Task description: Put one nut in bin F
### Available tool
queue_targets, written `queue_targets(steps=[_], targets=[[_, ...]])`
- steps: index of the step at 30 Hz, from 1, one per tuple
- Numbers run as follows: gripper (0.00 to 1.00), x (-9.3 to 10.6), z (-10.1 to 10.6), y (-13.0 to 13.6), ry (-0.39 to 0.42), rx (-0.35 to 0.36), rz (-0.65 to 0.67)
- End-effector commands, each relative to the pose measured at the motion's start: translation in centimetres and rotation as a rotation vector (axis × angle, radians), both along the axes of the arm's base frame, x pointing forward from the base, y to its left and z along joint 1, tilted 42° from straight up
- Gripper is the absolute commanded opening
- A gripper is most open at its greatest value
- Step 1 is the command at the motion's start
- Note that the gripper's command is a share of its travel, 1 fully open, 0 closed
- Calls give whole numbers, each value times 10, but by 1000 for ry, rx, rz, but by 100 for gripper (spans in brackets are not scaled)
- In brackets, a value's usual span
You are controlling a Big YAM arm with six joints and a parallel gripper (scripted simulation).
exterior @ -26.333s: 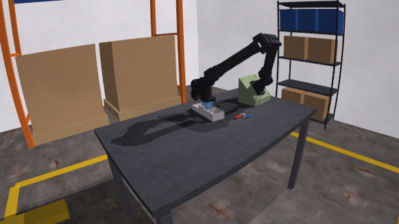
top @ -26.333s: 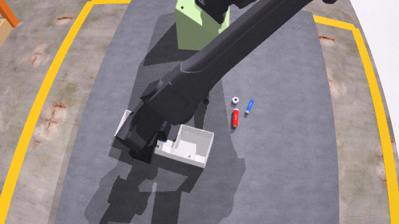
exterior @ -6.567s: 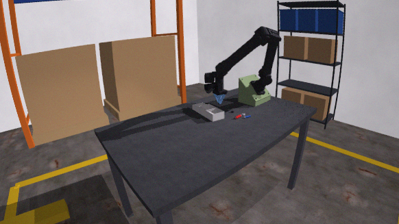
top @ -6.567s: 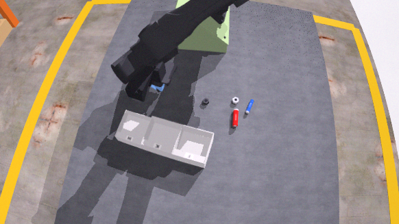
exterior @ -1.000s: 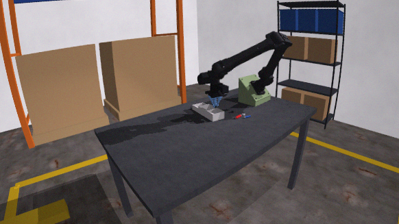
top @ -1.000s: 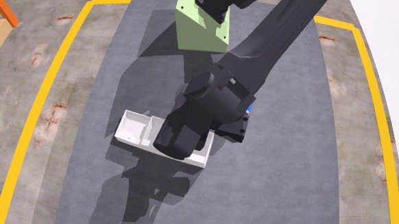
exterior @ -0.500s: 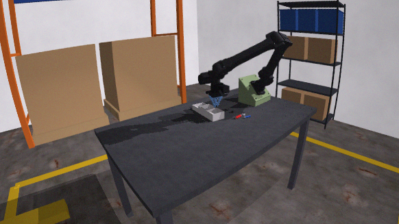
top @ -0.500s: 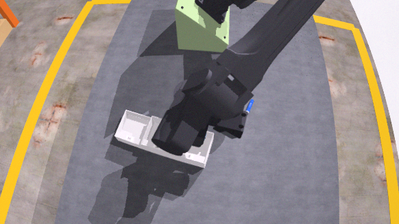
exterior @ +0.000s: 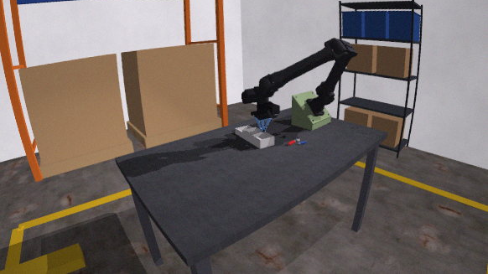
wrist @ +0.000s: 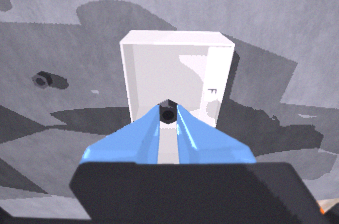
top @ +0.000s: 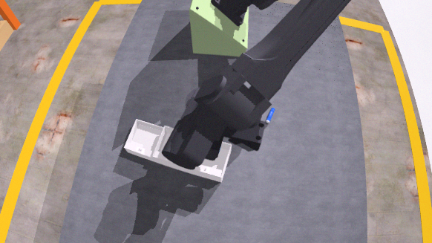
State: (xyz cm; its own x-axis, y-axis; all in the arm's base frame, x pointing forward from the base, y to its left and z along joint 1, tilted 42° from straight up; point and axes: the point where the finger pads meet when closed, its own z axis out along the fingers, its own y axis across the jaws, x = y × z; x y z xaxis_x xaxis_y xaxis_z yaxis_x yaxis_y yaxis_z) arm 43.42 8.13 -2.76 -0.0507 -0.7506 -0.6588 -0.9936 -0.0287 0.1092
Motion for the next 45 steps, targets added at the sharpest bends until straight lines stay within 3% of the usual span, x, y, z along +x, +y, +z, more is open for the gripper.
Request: queue_targets(steps=[1,8,10,22,27,45], targets=[[11,-4,-9,9,11,3,-2],[11,-1,-6,16,-15,2,-1],[11,-6,-19,18,10,3,-1],[11,-9,-36,34,9,3,-1],[11,-2,-23,36,-23,3,-4],[11,-5,-24,38,-19,3,-6]])
